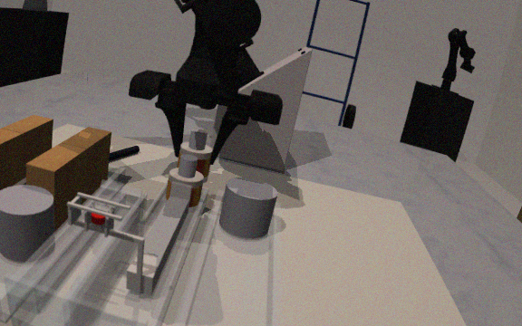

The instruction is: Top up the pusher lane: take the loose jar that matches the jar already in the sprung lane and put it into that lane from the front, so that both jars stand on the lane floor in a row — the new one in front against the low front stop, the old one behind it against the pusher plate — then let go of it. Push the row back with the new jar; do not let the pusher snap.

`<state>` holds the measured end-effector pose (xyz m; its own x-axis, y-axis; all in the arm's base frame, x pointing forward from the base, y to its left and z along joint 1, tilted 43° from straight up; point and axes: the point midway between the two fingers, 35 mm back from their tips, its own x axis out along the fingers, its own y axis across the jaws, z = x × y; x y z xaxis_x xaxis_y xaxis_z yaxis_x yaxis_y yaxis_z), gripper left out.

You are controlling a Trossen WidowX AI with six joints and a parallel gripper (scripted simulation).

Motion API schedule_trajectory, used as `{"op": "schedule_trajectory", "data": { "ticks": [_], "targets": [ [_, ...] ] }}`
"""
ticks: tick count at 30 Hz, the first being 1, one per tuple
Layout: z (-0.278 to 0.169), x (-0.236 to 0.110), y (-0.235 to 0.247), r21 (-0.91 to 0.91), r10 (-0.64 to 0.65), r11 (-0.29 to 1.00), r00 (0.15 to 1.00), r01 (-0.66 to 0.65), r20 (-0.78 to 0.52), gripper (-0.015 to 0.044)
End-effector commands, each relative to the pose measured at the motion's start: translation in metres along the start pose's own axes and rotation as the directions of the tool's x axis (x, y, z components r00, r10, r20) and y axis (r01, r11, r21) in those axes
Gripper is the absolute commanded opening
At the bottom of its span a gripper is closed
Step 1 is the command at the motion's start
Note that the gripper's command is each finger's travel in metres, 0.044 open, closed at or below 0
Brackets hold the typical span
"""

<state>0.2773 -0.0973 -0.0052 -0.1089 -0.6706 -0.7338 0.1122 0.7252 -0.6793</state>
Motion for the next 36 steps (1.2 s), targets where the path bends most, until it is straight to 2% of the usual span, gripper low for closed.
{"op": "schedule_trajectory", "data": {
  "ticks": [1,36],
  "targets": [
    [0.004,0.000,-0.001,0.000,-0.004,1.000,1.000,0.004,0.005,0.0000],
    [0.019,0.000,-0.002,0.001,-0.004,1.000,1.000,0.004,0.006,0.0000]
  ]
}}
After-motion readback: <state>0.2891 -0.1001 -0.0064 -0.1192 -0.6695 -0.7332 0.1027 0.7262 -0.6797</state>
